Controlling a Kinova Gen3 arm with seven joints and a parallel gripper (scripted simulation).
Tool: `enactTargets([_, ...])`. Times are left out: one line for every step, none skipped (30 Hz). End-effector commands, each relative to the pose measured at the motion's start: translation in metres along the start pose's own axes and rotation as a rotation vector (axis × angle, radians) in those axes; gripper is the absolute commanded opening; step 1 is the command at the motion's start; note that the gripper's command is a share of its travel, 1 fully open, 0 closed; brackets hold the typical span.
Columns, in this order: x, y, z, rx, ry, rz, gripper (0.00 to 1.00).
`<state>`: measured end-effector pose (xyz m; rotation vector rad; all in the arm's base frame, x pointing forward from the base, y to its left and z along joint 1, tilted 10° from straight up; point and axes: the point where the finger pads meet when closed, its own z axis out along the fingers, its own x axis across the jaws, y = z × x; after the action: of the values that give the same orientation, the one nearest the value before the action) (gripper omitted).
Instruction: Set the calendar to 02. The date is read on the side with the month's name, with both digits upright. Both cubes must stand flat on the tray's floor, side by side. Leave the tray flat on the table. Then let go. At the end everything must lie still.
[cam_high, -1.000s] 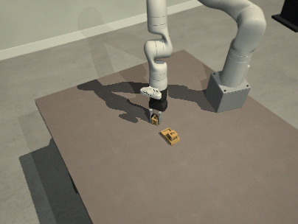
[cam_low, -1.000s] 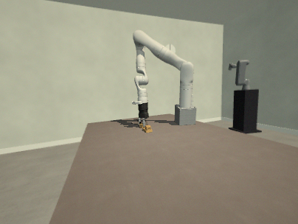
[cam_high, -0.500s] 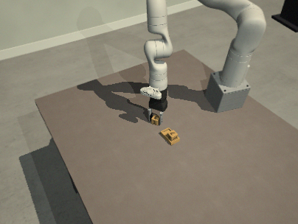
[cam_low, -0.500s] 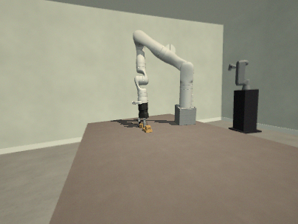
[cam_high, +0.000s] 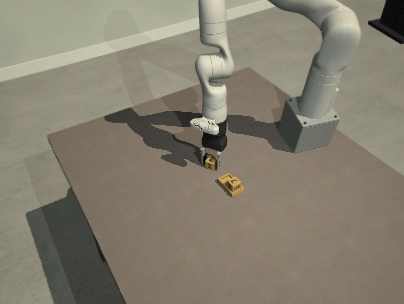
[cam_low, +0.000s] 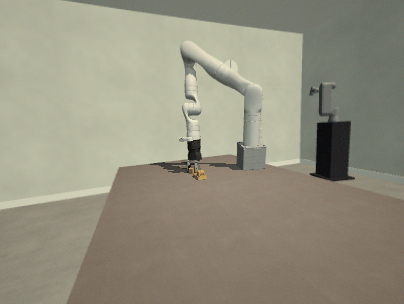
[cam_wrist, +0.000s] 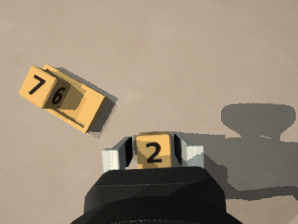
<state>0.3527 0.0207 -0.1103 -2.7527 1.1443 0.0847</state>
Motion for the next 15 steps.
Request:
enactTargets([-0.001,-0.001,-0.001,-0.001,-0.002,0.007,0.90])
enactTargets([-0.001,-0.001,-0.001,-0.001,-0.002,0.007,0.90])
enactTargets([-0.002,0.000,-0.002,-0.002,-0.003,0.007,0.90])
enactTargets([-0.002,0.000,-0.002,-0.002,-0.003,0.007,0.90])
enactTargets([-0.002,0.000,-0.003,-0.002,-0.004,0.006,0.90])
enactTargets([-0.002,0.000,-0.005,-0.002,-0.004,0.006,0.90])
enactTargets([-0.002,0.000,-0.006,-0.002,-0.004,0.006,0.90])
enactTargets([-0.002,0.000,-0.007,-0.002,-0.004,0.006,0.90])
enactTargets([-0.002,0.000,-0.009,-0.002,-0.004,0.007,0.90])
enactTargets([-0.002,0.000,-0.011,-0.002,-0.003,0.007,0.90])
enactTargets([-0.002,0.000,-0.011,-0.002,-0.003,0.007,0.90])
enactTargets([-0.002,0.000,-0.011,-0.002,-0.003,0.007,0.90])
enactTargets([-0.001,-0.001,-0.012,-0.001,-0.002,0.007,0.90])
enactTargets([-0.001,-0.001,-0.014,-0.001,-0.003,0.007,0.90])
enactTargets([-0.002,0.000,-0.016,-0.002,-0.003,0.007,0.90])
